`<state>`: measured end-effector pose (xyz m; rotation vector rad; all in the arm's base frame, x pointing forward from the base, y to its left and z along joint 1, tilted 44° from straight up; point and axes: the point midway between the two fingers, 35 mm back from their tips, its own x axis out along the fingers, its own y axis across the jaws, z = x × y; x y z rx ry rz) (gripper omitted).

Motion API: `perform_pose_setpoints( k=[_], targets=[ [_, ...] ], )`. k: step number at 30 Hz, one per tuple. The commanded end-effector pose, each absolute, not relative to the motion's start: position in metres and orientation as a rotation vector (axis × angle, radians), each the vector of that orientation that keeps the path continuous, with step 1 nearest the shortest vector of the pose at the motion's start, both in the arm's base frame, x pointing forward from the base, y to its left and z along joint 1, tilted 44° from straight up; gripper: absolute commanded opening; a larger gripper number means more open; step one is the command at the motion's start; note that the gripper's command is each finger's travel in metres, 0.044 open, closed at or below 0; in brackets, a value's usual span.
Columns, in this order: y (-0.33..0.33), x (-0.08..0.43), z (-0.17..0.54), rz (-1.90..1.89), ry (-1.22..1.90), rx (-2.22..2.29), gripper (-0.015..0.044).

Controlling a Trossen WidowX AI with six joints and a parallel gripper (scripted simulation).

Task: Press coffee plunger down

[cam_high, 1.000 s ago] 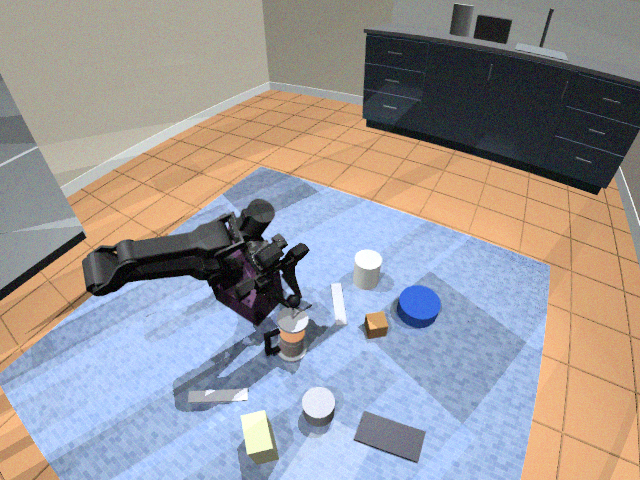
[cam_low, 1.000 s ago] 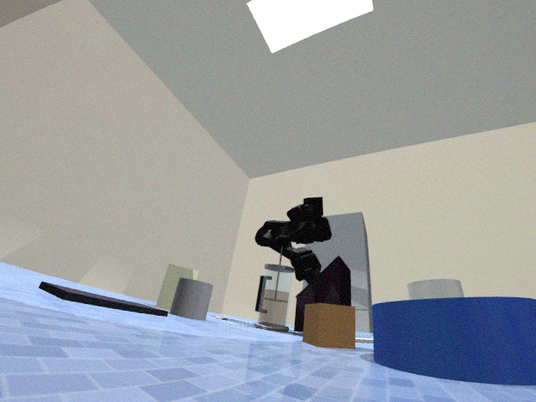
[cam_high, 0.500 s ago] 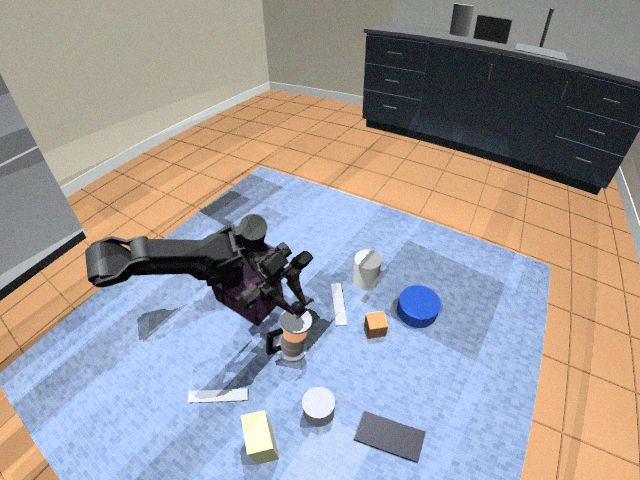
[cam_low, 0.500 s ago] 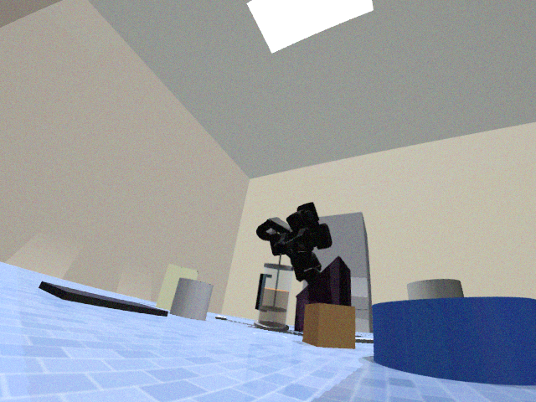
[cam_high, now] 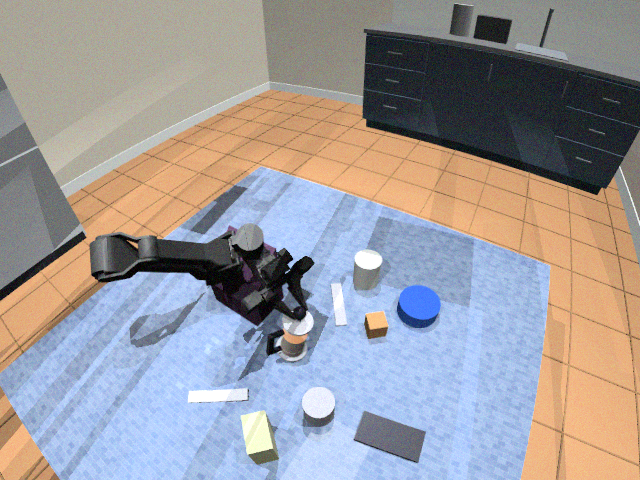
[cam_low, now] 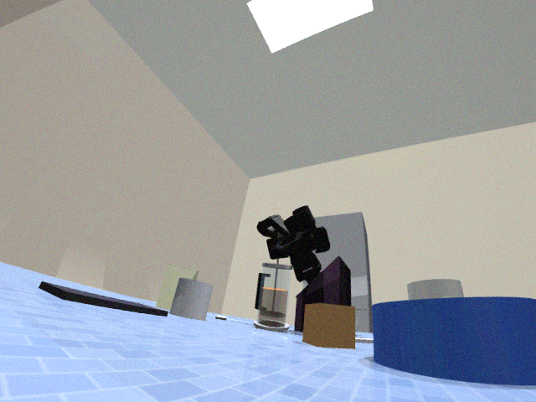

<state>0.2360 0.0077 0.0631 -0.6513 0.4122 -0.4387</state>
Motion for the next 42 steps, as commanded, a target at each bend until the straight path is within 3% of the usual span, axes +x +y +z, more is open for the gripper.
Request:
perform_pose_setpoints(
  k=[1, 27, 39, 42],
  targets=[
    [0.0041, 0.2357, 0.0596, -0.437, 0.430, -0.668, 0.0124],
    [0.0061, 0.2382, 0.0622, -0.437, 0.417, -0.654, 0.0124],
    [0.0061, 0.2382, 0.0622, -0.437, 0.417, -0.654, 0.0439],
    [0.0061, 0.2382, 0.0622, -0.437, 0.417, -0.654, 0.0440]
  ],
)
